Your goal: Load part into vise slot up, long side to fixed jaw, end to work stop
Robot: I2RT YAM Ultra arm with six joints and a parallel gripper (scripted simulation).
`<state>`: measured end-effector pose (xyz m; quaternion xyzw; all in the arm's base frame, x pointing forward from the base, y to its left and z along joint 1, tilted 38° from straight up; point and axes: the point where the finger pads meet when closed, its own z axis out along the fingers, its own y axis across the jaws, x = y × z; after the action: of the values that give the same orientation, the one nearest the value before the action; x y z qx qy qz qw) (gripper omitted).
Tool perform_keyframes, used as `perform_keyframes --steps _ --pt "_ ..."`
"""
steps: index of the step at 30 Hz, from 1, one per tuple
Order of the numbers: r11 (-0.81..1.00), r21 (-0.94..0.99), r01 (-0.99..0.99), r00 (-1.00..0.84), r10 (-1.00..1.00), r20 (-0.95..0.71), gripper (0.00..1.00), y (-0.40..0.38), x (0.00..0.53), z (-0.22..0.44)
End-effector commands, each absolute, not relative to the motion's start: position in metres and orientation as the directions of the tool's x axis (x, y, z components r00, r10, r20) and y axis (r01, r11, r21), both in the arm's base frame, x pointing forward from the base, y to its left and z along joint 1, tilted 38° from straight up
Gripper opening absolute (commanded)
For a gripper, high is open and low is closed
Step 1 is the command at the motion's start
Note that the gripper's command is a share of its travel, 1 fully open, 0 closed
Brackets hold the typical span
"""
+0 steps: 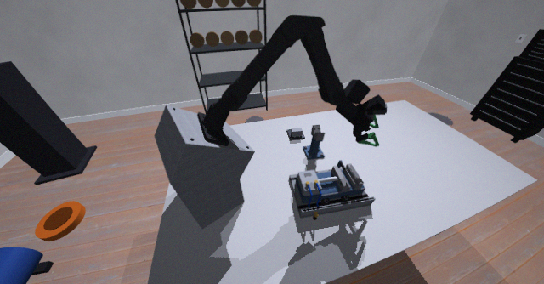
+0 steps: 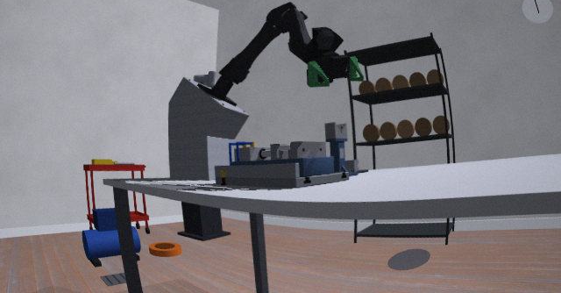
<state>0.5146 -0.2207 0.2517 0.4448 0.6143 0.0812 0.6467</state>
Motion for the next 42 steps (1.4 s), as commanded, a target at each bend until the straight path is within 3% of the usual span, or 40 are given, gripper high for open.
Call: perform_keyframes --steps 1,11,18,22,24,35,42 --pt "0.678 0.600 0.423 0.181 0.586 -0.790 1.00 -0.199 0.501 0.285" --pt "0.930 0.299 0.214 0.007 0.305 -0.952 1.00 -0.078 0.451 0.363" --pt "0.976 0.181 0.123 -0.014 0.184 -0.983 1.00 -0.042 0.424 0.383" --pt "1.000 0.005 -0.008 -0.003 0.005 -1.000 1.00 0.003 0.379 0.405" --pt "0.997 -0.071 -0.030 -0.024 -0.071 -0.997 1.00 0.014 0.382 0.413" --pt "0.963 -0.239 -0.128 -0.200 -0.261 -0.944 1.00 0.039 0.410 0.368" --pt "0.848 -0.421 -0.322 -0.314 -0.515 -0.797 1.00 0.076 0.422 0.324"
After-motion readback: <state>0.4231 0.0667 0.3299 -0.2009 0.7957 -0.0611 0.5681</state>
